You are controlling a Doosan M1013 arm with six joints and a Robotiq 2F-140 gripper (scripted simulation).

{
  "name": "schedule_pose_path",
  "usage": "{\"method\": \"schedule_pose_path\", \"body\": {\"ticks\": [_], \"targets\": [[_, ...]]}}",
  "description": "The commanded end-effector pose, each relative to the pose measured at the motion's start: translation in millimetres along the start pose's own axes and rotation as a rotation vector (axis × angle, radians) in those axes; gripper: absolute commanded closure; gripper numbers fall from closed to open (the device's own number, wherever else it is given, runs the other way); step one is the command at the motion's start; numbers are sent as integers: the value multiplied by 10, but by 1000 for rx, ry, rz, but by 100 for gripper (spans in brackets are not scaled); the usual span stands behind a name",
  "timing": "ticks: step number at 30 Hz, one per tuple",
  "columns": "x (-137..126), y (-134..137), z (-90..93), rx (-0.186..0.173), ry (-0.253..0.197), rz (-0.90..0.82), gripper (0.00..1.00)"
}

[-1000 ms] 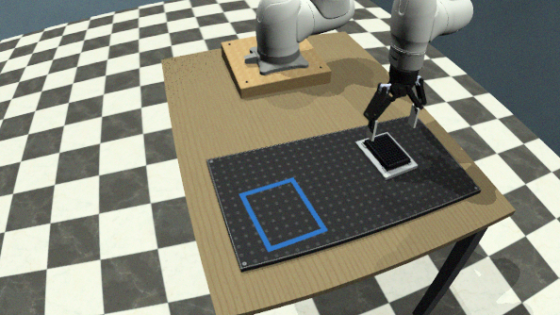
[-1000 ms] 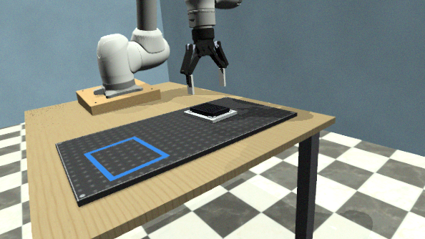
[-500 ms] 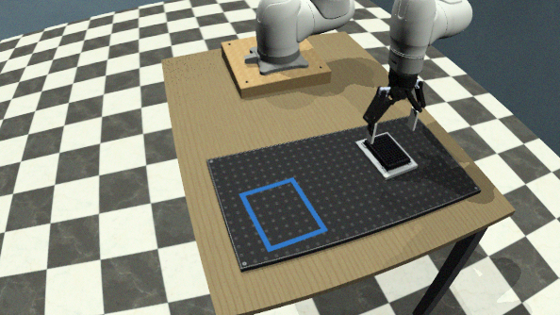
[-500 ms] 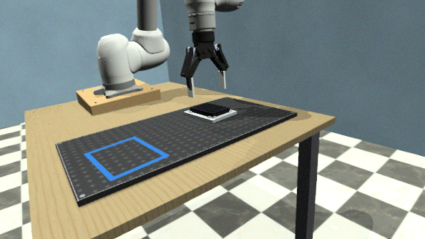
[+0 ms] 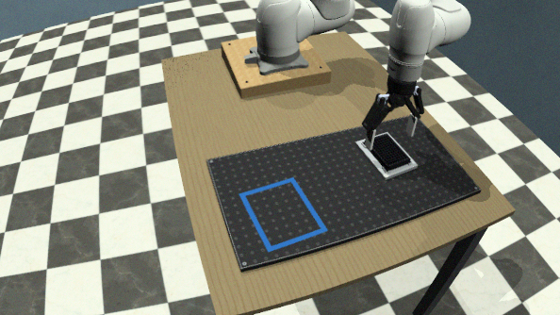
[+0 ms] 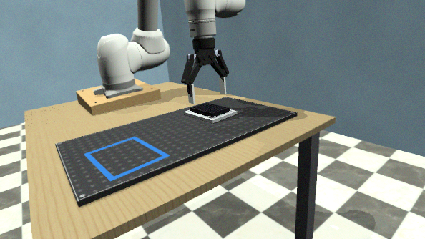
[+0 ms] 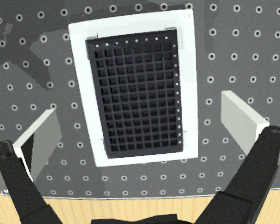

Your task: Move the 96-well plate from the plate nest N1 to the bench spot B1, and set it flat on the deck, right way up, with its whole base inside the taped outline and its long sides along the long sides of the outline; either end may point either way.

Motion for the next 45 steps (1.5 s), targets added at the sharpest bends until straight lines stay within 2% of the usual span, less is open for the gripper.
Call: {"method": "schedule_pose_path", "body": {"ticks": [1, 20, 31, 32, 45], "targets": [[0, 0, 36, 0, 0, 0, 0], [0, 0, 316, 0, 0, 0, 0], [0, 0, 316, 0, 0, 0, 0], [0, 0, 316, 0, 0, 0, 100], [0, 0, 316, 0, 0, 0, 100]]}}
Point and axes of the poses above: the point where the finger pads meet when closed, its own z axis out along the fingers, its own y axis across the jaws, x = y × z, the point moved 5 cm from there along -z, back along the fingers, and after that the axes turned 14 degrees about z, right-handed, at the moved point
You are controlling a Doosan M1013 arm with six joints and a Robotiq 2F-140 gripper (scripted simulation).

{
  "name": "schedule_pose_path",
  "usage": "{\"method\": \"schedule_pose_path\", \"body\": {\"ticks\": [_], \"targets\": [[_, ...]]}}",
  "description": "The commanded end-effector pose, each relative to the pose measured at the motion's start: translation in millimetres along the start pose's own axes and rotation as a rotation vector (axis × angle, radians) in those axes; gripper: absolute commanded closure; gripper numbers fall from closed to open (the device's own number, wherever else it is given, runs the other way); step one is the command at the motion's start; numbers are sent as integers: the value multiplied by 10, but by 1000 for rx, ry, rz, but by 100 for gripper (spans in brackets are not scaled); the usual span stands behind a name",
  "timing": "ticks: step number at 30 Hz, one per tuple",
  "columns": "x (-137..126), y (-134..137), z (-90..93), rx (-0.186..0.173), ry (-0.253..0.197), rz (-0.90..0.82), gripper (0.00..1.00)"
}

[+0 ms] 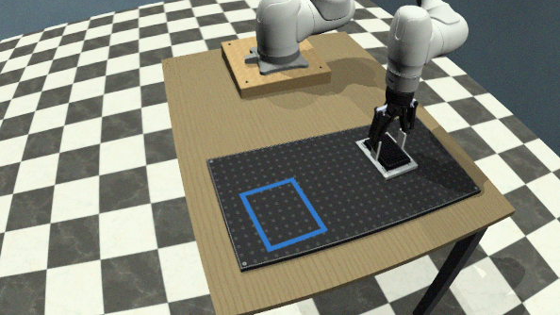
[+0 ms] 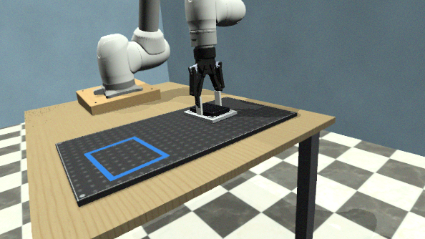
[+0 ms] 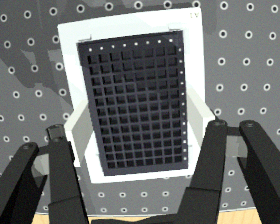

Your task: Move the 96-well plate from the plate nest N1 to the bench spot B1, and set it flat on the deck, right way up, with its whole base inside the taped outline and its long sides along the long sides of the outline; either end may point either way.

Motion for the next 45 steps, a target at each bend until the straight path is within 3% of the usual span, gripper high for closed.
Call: {"method": "schedule_pose_path", "body": {"ticks": [1, 21, 45], "targets": [[-1, 0, 2, 0, 0, 0, 100], [-1, 0, 2, 0, 0, 0, 100], [-1, 0, -365, 0, 0, 0, 100]]}}
Point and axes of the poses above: the point where the finger pads meet when closed, its own z axis out along the fingers, its own y axis across the jaws, x = y × z, the point moved 5 cm from there along -z, back along the fingers, and after that the axes turned 14 degrees about z, right-handed, at the moved point
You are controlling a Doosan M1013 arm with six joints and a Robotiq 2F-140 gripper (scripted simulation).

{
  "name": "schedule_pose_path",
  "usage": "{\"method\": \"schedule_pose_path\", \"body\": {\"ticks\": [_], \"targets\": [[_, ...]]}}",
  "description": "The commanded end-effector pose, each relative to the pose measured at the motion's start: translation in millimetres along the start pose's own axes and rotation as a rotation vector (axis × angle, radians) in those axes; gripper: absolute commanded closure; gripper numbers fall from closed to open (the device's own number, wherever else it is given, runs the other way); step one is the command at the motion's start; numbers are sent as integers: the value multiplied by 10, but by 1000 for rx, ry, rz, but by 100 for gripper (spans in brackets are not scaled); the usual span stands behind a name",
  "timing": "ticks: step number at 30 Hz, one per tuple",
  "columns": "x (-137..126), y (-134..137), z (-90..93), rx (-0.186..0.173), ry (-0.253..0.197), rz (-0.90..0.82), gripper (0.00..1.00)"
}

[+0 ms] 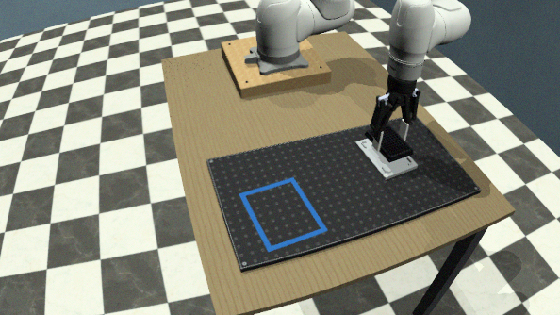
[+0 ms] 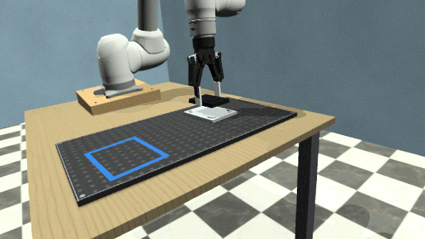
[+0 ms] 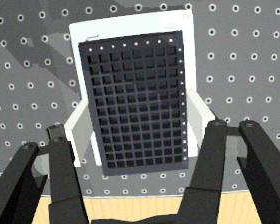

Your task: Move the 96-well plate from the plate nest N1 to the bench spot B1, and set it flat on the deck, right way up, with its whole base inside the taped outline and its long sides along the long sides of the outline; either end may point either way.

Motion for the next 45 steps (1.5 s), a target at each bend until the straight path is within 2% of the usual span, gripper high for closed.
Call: {"method": "schedule_pose_path", "body": {"ticks": [1, 18, 35, 45], "targets": [[0, 0, -37, 0, 0, 0, 100], [0, 0, -284, 0, 0, 0, 100], [0, 0, -284, 0, 0, 0, 100], [111, 242, -275, 0, 0, -9, 100]]}}
Point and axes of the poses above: the point where the finger pads meet when closed, its own z axis out along the fingers, its own y axis across the jaws, x = y × z, the point moved 5 cm from there along -z, back along the fingers, and after that the axes turned 14 degrees about z, right-handed, at the moved point
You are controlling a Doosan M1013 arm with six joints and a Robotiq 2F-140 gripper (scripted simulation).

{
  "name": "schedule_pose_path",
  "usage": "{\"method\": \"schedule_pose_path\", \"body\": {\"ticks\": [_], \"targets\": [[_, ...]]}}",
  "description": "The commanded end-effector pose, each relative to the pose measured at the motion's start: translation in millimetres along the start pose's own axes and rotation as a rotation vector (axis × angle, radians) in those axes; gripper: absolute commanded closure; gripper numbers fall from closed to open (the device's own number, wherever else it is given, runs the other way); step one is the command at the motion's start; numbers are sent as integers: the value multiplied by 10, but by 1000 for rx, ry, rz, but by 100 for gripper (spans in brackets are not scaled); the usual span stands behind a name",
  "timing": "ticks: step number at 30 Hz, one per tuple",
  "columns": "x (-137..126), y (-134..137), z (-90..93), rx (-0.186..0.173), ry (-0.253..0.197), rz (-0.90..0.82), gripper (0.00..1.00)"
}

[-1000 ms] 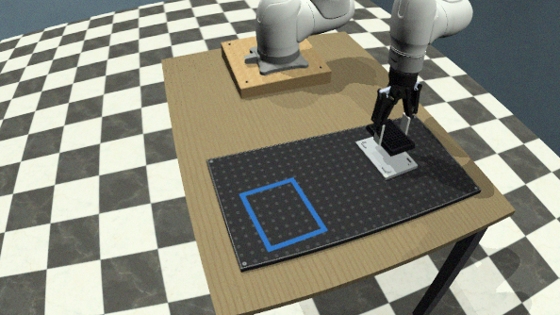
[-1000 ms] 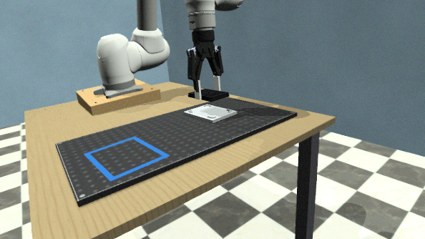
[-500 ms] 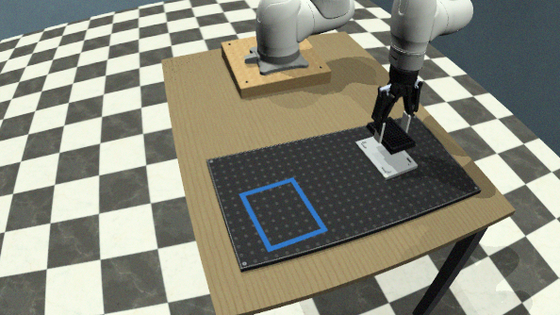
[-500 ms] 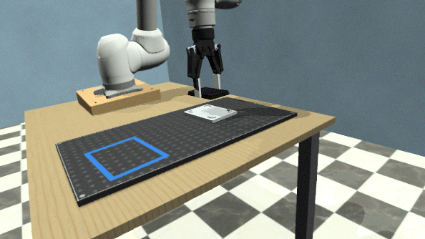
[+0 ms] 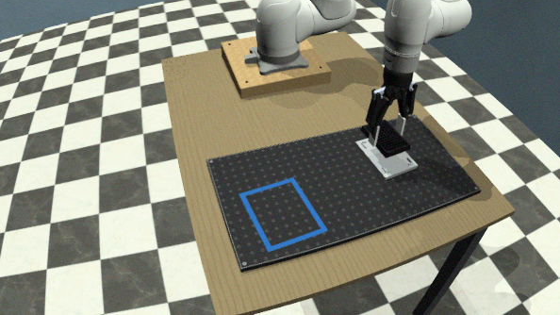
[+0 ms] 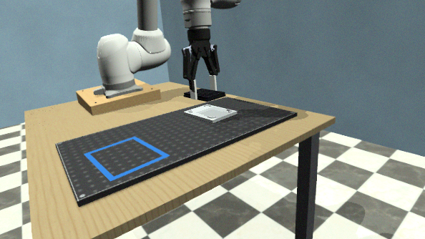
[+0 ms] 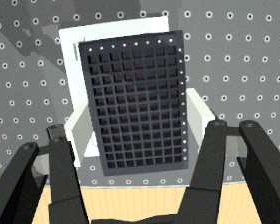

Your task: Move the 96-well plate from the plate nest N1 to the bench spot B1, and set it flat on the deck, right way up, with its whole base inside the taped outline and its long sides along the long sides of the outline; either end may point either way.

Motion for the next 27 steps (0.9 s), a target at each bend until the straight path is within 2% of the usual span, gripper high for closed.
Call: {"method": "schedule_pose_path", "body": {"ticks": [1, 27], "targets": [[33, 74, 2, 0, 0, 0, 100], [333, 743, 26, 0, 0, 0, 100]]}}
Point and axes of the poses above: the point where the finger pads meet when closed, its own z axis out along the fingers, its own y axis across the jaws, x = y × z, the point moved 5 cm from there along -z, back along the fingers, and after that the axes turned 14 degrees about z, right-handed, at the moved point
